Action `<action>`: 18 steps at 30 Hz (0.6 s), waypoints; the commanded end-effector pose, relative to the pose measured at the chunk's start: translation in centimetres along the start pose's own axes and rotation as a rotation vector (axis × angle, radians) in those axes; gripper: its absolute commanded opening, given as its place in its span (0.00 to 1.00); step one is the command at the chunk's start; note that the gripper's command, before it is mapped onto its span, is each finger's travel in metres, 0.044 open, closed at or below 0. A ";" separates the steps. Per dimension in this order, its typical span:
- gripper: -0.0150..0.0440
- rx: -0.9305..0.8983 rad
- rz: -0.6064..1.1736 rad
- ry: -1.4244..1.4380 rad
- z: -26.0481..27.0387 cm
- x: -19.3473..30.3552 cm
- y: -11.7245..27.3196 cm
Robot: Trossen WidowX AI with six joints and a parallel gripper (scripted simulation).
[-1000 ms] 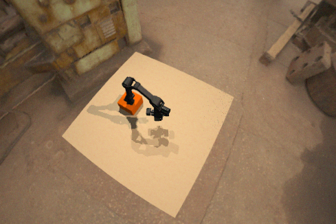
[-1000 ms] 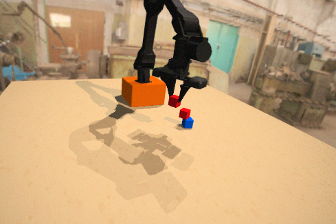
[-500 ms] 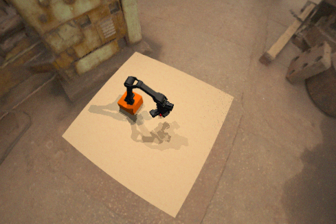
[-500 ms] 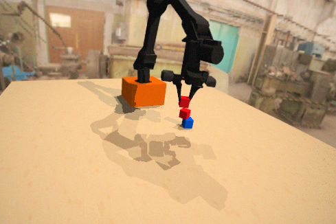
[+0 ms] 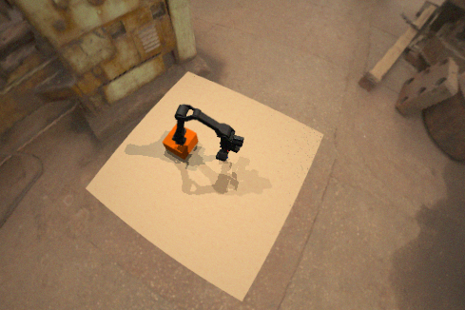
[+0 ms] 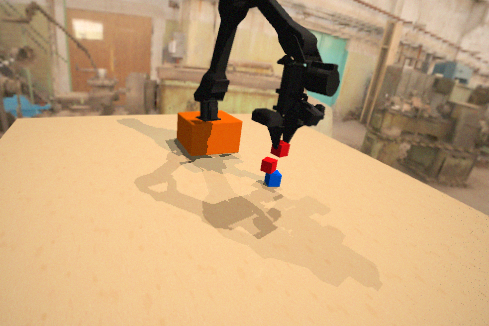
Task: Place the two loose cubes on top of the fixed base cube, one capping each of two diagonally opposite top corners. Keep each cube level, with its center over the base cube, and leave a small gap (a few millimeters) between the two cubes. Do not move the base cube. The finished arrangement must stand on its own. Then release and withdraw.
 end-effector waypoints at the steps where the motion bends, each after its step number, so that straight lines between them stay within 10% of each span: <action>1: 0.43 -0.007 -0.008 0.172 1.2 -0.2 0.1; 18: 0.43 -0.008 -0.009 0.325 2.1 -0.1 -1.7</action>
Point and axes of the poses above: the point midway between the two fingers, 35 mm back from their tips, its own y axis back along the fingers, its own z axis across the jaws, x = y × z, the point moved 3 cm from there along y, back along the fingers, and after that the axes turned 9 degrees about -y, right-handed, at the moved point
